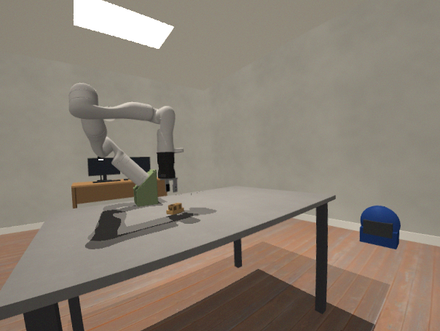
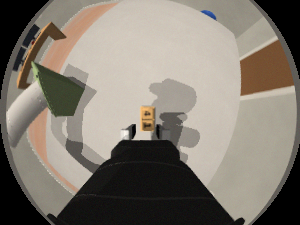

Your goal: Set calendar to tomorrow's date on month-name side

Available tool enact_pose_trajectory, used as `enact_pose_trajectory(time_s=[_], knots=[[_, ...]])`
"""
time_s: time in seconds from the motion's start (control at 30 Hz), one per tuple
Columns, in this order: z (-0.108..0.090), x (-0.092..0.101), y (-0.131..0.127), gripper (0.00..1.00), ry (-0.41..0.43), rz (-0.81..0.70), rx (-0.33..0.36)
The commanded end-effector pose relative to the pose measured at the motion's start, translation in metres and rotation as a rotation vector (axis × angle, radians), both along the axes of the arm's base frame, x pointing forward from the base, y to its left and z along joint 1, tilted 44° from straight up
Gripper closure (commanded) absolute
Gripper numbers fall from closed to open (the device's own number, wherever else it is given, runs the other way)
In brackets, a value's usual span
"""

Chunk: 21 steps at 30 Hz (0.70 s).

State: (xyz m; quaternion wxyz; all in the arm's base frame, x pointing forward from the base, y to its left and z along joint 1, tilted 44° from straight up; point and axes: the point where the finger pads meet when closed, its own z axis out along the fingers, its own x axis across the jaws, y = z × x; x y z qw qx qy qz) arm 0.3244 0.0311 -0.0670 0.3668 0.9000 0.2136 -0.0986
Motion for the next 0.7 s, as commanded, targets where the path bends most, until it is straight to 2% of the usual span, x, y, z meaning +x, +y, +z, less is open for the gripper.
enact_pose_trajectory(time_s=[0.0, 0.13, 0.17, 0.67], knots=[[0.0049, 0.0027, 0.0057, 0.13, -0.008, 0.005, 0.003], [0.0062, 0.0027, 0.007, 0.13, -0.008, 0.005, 0.003], [0.0062, 0.0027, 0.007, 0.0, -0.008, 0.005, 0.003], [0.0062, 0.0027, 0.007, 0.0, -0.008, 0.005, 0.003]])
